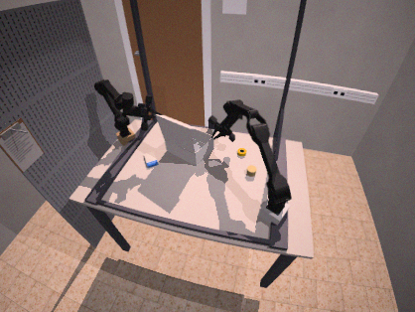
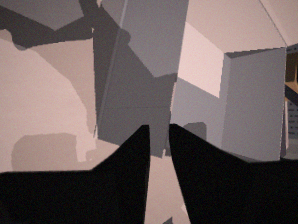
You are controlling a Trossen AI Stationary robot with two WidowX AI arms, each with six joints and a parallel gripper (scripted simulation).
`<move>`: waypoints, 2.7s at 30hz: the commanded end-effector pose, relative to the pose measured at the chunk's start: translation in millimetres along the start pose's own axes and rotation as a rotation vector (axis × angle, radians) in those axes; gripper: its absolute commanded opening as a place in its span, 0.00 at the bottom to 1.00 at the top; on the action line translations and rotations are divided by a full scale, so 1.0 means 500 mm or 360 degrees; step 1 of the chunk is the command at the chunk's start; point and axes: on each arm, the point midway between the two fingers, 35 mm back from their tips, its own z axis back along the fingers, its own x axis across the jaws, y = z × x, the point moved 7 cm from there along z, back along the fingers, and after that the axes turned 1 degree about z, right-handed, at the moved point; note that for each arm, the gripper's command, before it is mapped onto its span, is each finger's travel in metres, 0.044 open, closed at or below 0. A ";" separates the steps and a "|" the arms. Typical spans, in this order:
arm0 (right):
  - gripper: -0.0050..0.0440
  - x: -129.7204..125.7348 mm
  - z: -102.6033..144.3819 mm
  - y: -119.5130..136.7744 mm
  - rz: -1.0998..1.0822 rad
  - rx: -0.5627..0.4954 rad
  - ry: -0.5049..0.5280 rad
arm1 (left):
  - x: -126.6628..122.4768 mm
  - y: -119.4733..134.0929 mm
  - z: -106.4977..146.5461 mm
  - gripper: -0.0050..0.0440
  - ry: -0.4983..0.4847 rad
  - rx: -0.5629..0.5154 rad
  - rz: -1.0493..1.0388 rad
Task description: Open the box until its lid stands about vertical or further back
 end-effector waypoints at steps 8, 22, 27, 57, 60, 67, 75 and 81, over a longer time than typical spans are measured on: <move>0.11 0.009 0.002 -0.007 0.0024 -0.0017 -0.0019 | -0.057 -0.037 0.071 0.22 0.0034 0.0126 -0.0068; 0.60 0.017 0.035 -0.016 0.0051 -0.0028 -0.0028 | -0.114 -0.091 0.148 0.22 0.0105 0.0267 -0.0243; 0.84 0.017 0.070 -0.014 0.0051 -0.0027 -0.0024 | -0.129 -0.108 0.167 0.22 0.0129 0.0300 -0.0287; 1.00 0.140 0.076 -0.104 0.0024 -0.0016 -0.0011 | -0.139 -0.127 0.162 0.22 0.0117 0.0319 -0.0318; 1.00 0.153 0.076 -0.112 0.0023 -0.0016 -0.0012 | -0.166 -0.191 0.129 0.22 0.0052 0.0369 -0.0316; 1.00 0.185 0.076 -0.131 0.0022 -0.0017 -0.0013 | -0.196 -0.354 0.063 0.22 -0.0028 0.0522 -0.0303; 1.00 0.211 0.076 -0.146 0.0021 -0.0018 -0.0015 | -0.169 -0.488 0.017 0.22 -0.0032 0.0654 -0.0304; 1.00 0.238 0.077 -0.160 0.0020 -0.0020 -0.0017 | -0.110 -0.610 -0.012 0.22 0.0048 0.0783 -0.0309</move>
